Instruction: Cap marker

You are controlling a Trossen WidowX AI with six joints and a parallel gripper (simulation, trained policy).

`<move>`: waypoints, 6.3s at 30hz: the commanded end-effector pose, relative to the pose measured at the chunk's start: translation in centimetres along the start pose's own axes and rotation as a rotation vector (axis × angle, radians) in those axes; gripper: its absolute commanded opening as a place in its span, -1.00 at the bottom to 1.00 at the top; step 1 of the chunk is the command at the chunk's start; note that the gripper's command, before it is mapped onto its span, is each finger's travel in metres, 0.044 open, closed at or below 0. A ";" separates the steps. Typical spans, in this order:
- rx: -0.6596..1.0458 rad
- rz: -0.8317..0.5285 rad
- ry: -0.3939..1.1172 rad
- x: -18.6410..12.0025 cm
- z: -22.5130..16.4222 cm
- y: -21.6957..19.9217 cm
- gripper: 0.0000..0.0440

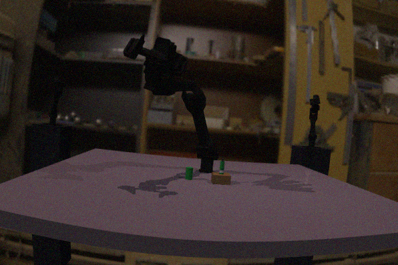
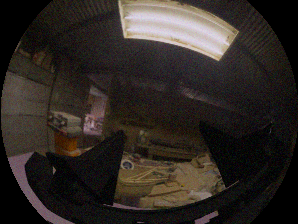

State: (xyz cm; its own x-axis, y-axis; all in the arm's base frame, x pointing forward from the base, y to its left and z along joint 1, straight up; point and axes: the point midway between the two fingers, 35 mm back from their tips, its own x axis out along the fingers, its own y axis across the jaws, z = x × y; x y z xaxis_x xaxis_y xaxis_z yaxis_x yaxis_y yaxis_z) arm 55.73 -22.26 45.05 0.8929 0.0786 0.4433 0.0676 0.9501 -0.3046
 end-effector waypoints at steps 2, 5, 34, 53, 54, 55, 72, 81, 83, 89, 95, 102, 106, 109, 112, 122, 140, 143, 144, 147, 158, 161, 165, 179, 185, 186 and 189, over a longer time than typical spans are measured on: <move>0.012 -0.004 0.023 0.0 0.0 0.0 0.59; 0.032 -0.012 0.063 -0.1 0.1 -0.1 0.23; 0.162 0.002 0.394 -2.4 2.8 3.7 0.18; 0.230 0.032 0.601 -6.1 3.8 6.7 0.31; 0.233 0.034 0.612 -6.3 3.8 6.9 0.32; 0.237 0.036 0.623 -6.5 3.8 7.0 0.32; 0.294 0.065 0.812 -10.8 3.7 9.6 0.38; 0.323 0.080 0.915 -13.2 3.3 10.8 0.39; 0.329 0.084 0.939 -13.8 3.2 11.1 0.39; 0.348 0.093 1.009 -15.5 2.9 11.9 0.39; 0.366 0.102 1.080 -17.3 2.5 12.6 0.39; 0.387 0.111 1.164 -19.4 2.0 13.4 0.39; 0.399 0.116 1.213 -20.6 1.7 13.8 0.39; 0.407 0.119 1.250 -21.5 1.5 14.2 0.39; 0.415 0.123 1.287 -22.4 1.3 14.5 0.39; 0.441 0.131 1.411 -25.4 0.5 15.3 0.40; 0.477 0.141 1.633 -30.4 -0.9 16.5 0.40; 0.481 0.142 1.669 -31.1 -1.1 16.7 0.40; 0.483 0.142 1.681 -31.4 -1.2 16.7 0.40; 0.486 0.142 1.716 -32.1 -1.4 16.8 0.40; 0.494 0.144 1.843 -34.6 -2.4 17.2 0.40; 0.494 0.144 1.876 -35.3 -2.6 17.2 0.40; 0.493 0.145 1.919 -36.1 -3.0 17.3 0.40; 0.482 0.154 2.063 -38.7 -4.5 17.6 0.40; 0.476 0.168 2.117 -39.7 -5.2 17.9 0.39; 0.475 0.171 2.125 -39.9 -5.3 17.9 0.39; 0.472 0.181 2.149 -40.3 -5.7 18.1 0.39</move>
State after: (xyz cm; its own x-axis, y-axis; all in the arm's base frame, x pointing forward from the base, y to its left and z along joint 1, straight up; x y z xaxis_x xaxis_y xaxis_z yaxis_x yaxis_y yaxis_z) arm 23.81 -9.92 17.68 -0.0658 0.1046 -0.9923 0.1740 0.9804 0.0918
